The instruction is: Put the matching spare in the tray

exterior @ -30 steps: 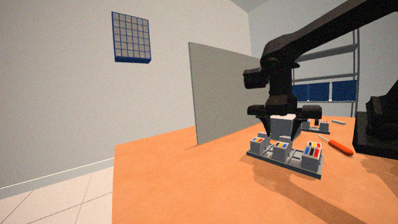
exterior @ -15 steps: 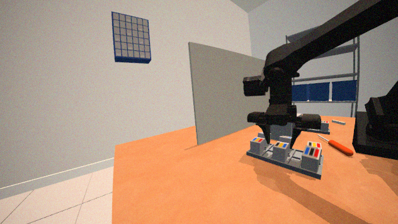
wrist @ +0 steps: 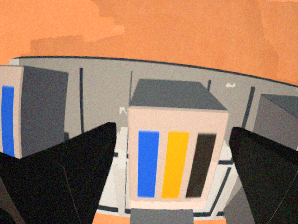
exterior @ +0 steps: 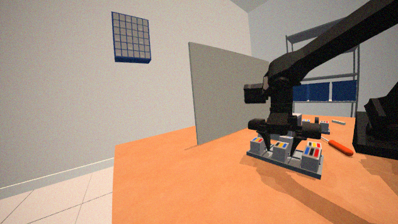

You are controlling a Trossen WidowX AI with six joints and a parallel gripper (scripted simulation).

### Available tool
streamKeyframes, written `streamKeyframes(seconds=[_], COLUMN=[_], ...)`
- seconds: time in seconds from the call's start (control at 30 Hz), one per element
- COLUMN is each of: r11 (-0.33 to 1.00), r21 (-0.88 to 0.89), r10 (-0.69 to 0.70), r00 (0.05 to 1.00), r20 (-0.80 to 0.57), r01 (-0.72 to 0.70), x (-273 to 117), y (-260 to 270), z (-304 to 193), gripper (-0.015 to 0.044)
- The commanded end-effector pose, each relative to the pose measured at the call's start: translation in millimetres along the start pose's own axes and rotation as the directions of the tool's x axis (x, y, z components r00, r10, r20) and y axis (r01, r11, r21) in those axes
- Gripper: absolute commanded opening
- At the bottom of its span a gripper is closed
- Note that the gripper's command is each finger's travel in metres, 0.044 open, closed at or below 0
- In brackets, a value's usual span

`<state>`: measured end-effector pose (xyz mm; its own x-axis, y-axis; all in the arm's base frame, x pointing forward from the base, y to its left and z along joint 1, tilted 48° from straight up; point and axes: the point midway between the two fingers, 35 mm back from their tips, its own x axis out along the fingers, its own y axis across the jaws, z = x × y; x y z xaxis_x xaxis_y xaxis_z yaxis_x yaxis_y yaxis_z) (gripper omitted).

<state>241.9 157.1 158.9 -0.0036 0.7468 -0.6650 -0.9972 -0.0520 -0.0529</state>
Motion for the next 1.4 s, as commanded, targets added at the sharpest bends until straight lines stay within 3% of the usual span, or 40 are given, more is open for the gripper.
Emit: streamKeyframes(seconds=[0.0, 0.27, 0.43, 0.67, 0.83, 1.1, 1.37], r11=[1.0, 1.0, 1.0, 1.0, 1.0, 1.0, 1.0], r21=[0.006, 0.006, 0.001, 0.001, 0.001, 0.001, 0.003], r10=[0.002, 0.002, 0.003, 0.003, 0.003, 0.003, 0.003], r00=[1.0, 1.0, 1.0, 1.0, 1.0, 1.0, 1.0], r20=[-0.003, -0.003, 0.002, 0.002, 0.002, 0.001, -0.01], r01=[-0.002, -0.002, -0.003, -0.003, -0.003, -0.003, -0.003], x=[6, 6, 5, 5, 5, 5, -34], y=[2, 2, 2, 2, 2, 1, -2], z=[-1, -1, 0, 0, 0, 0, -2], gripper=[0.03, 0.03, 0.0169, 0.0122, 0.0, 0.0, 0.0])
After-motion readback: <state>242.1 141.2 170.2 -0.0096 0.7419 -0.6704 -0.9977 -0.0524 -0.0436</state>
